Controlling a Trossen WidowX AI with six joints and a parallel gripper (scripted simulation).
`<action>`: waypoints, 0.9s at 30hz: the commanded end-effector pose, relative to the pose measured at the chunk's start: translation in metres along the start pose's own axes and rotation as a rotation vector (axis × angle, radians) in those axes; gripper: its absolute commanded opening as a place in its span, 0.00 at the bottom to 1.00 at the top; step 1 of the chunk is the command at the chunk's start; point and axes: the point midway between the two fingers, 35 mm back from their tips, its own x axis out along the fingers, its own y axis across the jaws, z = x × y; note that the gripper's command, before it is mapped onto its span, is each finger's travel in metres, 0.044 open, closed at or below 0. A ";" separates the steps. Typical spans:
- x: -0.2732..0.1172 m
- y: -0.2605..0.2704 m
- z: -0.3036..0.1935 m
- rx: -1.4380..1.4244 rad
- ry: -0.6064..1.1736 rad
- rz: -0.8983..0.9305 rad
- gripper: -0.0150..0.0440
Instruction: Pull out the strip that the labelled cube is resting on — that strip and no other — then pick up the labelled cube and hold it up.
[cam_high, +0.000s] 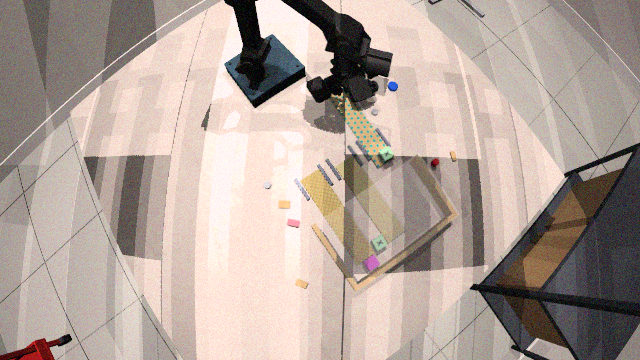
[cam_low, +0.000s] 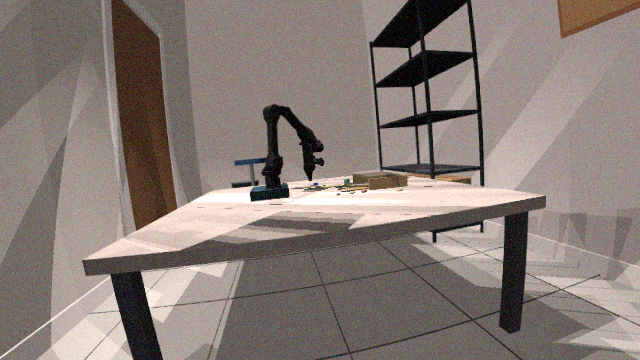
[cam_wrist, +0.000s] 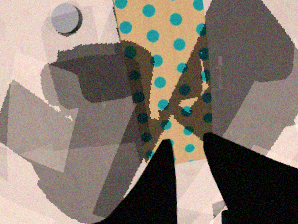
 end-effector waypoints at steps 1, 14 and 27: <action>-0.002 0.001 0.015 0.015 -0.002 0.002 0.57; -0.007 0.002 0.058 0.015 -0.005 0.002 1.00; -0.012 0.005 0.098 0.015 -0.008 0.002 1.00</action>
